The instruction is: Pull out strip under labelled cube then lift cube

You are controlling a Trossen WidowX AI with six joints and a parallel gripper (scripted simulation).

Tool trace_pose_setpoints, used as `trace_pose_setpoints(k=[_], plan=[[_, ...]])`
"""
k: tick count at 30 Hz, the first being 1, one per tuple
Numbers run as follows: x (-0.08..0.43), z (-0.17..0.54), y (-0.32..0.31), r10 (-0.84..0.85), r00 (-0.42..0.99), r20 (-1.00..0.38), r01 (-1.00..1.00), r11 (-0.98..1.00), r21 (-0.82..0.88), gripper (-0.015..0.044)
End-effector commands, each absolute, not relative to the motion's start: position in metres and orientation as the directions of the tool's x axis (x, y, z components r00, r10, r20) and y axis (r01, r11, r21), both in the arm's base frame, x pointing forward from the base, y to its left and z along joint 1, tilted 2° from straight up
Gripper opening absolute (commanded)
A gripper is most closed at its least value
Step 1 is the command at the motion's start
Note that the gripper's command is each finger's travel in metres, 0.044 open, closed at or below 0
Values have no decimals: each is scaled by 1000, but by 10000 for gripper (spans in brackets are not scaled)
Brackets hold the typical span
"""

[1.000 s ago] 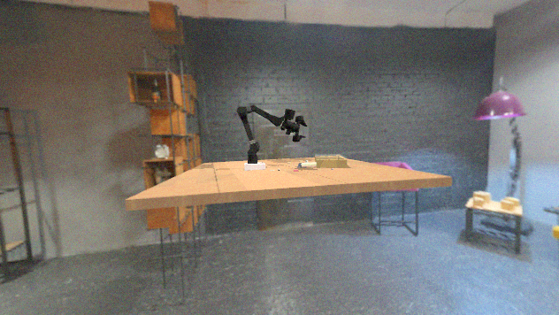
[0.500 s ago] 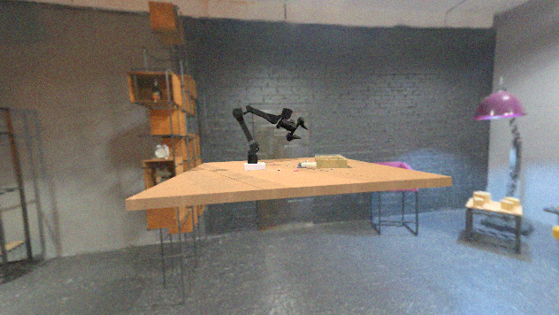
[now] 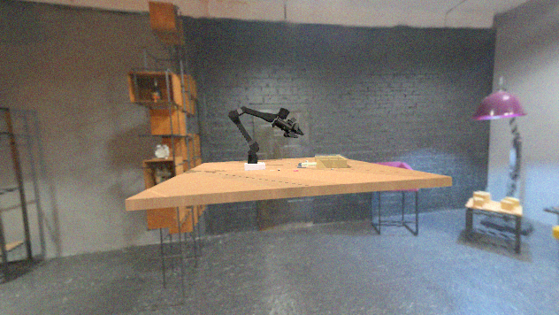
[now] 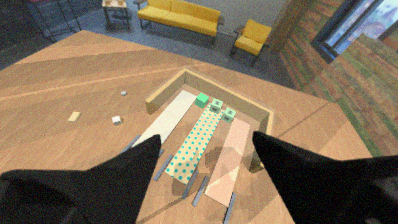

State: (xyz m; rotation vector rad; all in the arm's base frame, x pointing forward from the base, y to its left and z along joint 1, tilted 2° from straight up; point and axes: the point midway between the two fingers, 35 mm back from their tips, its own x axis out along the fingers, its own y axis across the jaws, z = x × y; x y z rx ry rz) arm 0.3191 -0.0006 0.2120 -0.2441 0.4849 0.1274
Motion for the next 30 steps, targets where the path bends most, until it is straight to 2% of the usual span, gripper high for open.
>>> trace_pose_setpoints(k=[1, 16, 20, 30], plan=[[301, 200, -8, -17, 847, -531, 27, 1000, 11, 400], [301, 200, -8, -17, 847, -531, 27, 1000, 11, 400], [313, 193, -6, -9, 784, -621, 44, 998, 42, 295], [356, 150, 5, 19, 449, -894, 158, 982, 100, 32]])
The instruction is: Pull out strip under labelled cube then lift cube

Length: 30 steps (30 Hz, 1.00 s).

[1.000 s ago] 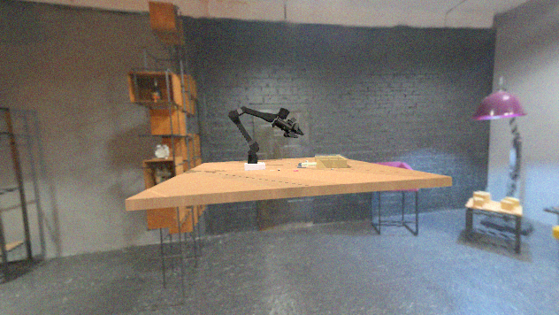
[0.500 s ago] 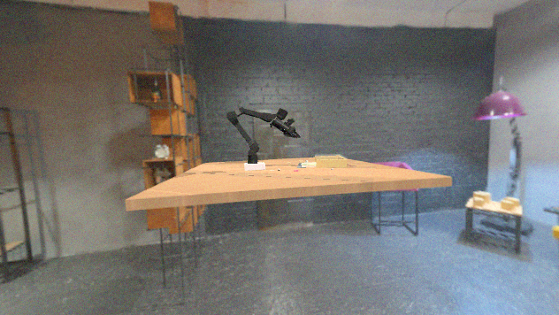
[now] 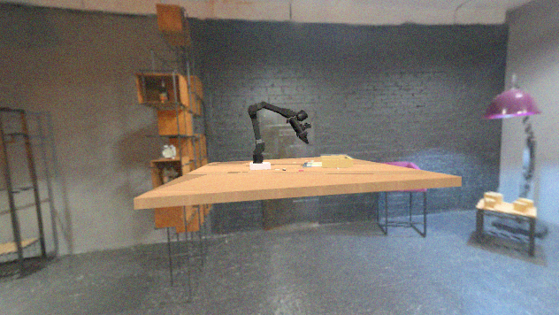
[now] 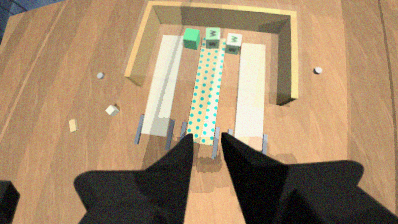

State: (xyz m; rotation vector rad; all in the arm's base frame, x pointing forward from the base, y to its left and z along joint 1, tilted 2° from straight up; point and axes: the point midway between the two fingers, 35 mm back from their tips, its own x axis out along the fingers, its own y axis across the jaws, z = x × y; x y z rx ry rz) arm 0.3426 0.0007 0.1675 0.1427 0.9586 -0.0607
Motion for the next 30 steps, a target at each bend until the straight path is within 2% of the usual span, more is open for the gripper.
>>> trace_pose_setpoints(k=[1, 10, 30], plan=[[360, 144, 6, 21, 411, -911, 172, 980, 100, 6], [379, 98, 15, 13, 75, -997, 298, 954, 35, 0], [383, 75, 15, 13, 69, -998, 300, 953, 33, 0]])
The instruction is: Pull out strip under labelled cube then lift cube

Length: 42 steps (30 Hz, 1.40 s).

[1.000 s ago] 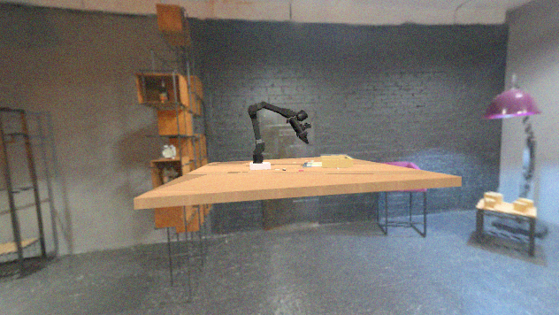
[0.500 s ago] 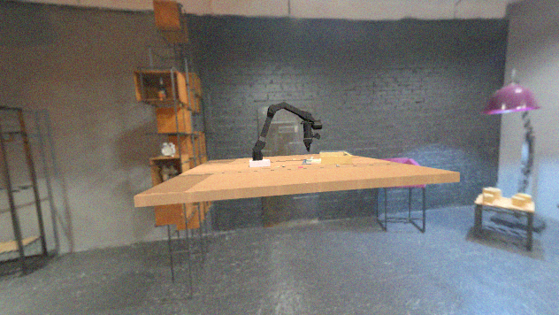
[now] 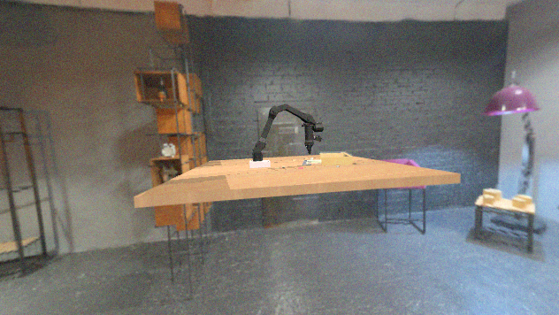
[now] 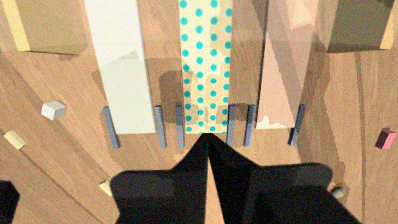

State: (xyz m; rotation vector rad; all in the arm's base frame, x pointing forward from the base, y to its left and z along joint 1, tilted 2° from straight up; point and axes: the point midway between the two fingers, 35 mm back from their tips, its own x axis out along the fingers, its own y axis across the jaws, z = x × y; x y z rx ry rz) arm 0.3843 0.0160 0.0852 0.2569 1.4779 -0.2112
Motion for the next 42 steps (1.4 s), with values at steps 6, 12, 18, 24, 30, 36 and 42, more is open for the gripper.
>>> trace_pose_setpoints(k=[6, 12, 18, 24, 30, 36, 42], plan=[[385, 65, 15, 13, 69, -998, 300, 953, 33, 0], [386, 55, 15, 13, 69, -998, 300, 953, 33, 0], [387, 46, 15, 13, 69, -998, 300, 953, 33, 0], [387, 36, 14, 13, 69, -998, 300, 953, 33, 0], [388, 27, 14, 13, 69, -998, 300, 953, 33, 0], [388, 27, 14, 13, 69, -998, 300, 953, 33, 0], [388, 27, 14, 13, 69, -998, 300, 953, 33, 0]])
